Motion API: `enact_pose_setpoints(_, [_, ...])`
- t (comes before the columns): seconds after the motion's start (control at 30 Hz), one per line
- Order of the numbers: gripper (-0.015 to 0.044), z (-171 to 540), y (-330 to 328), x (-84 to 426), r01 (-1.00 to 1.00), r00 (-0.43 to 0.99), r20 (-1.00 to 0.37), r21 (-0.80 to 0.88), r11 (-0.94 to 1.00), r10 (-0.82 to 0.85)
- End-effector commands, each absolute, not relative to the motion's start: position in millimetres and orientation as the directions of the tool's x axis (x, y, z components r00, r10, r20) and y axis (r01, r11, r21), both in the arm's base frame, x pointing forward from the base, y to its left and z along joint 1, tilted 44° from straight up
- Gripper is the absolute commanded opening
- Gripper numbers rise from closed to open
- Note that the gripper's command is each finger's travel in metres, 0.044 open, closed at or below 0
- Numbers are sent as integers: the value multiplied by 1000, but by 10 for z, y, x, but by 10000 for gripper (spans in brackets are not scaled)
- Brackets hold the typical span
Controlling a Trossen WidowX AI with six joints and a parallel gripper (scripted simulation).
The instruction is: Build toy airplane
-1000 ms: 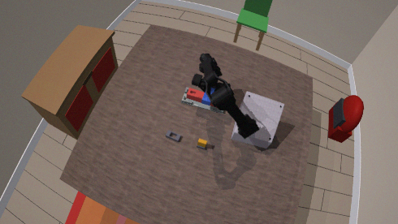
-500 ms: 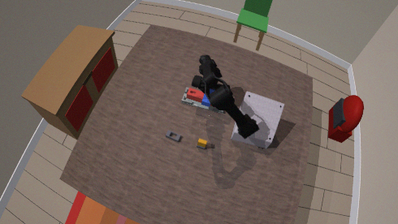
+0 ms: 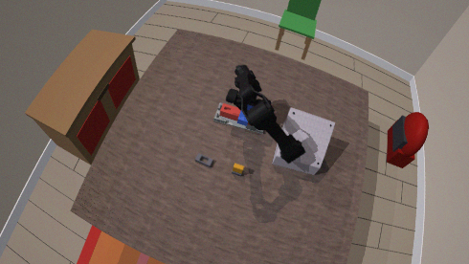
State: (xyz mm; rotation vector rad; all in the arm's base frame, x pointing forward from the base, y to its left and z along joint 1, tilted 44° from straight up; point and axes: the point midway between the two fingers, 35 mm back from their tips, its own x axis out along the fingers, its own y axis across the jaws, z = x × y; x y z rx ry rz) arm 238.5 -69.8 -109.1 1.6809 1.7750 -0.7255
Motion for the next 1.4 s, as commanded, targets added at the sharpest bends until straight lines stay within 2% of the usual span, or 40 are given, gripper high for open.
enact_pose_setpoints(0.0, [210, -1091, -698, 2385, 998, -35, -731, 5, 57, 681])
enact_pose_setpoints(0.17, [177, -1091, -698, 2385, 998, -35, -731, 5, 57, 681])
enact_pose_setpoints(0.33, [45, -1091, -698, 2385, 998, -35, -731, 5, 57, 681])
enact_pose_setpoints(0.83, [439, -1091, -698, 2385, 998, -35, -731, 5, 57, 681])
enact_pose_setpoints(1.03, [440, -1074, -718, 2390, 998, -35, -732, 5, 57, 681])
enact_pose_setpoints(1.23, [440, -490, -1275, 2423, 998, -39, -731, -2, 55, 682])
enact_pose_setpoints(1.37, [440, -481, -1308, 2436, 998, -39, -731, -2, 55, 682])
